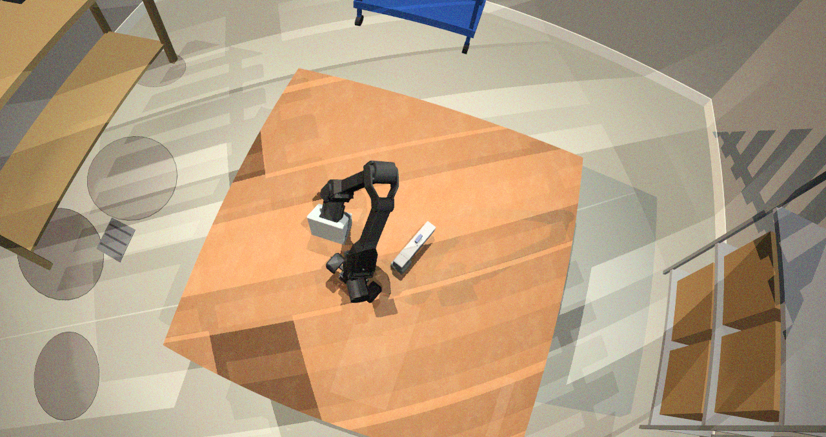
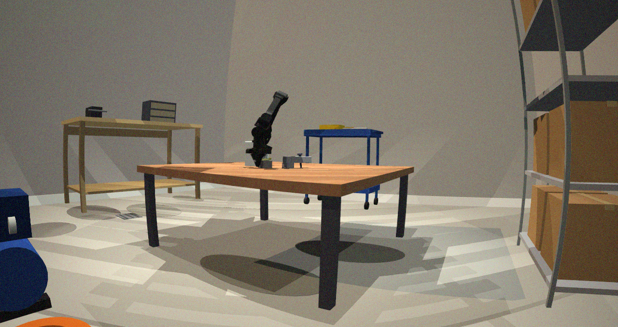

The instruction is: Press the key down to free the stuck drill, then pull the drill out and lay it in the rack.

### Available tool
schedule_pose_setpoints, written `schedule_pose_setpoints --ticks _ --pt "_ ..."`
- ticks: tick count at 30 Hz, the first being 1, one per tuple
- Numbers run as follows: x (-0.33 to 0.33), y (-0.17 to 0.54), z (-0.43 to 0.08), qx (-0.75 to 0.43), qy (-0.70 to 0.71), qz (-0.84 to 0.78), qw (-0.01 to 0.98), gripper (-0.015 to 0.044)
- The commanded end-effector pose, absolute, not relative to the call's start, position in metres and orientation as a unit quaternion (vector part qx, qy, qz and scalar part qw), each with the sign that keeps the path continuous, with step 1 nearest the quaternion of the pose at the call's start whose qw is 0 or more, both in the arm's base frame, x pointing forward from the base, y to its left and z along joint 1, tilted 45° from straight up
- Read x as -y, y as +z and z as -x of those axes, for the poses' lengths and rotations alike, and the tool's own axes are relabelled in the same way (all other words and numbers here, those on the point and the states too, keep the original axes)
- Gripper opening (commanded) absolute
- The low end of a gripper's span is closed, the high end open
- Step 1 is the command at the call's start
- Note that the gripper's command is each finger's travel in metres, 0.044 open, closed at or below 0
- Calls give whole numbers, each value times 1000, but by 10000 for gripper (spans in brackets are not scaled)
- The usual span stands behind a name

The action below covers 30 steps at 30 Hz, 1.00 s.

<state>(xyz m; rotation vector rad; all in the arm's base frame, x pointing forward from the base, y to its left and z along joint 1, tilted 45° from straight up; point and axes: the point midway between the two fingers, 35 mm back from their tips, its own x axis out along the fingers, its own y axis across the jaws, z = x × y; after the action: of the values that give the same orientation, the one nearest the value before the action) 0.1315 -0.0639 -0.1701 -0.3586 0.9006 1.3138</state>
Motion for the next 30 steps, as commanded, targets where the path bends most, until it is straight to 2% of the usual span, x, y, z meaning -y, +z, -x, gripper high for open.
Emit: schedule_pose_setpoints --ticks 1,8,24,25,30 --pt "56 -168 -132 -394 590 153 688 0" --pt "56 -168 -132 -394 590 153 688 0" --pt "64 -170 -132 -402 586 160 685 420" --pt "64 -170 -132 -402 586 160 685 440" --pt "78 -152 -130 -395 590 154 687 440"
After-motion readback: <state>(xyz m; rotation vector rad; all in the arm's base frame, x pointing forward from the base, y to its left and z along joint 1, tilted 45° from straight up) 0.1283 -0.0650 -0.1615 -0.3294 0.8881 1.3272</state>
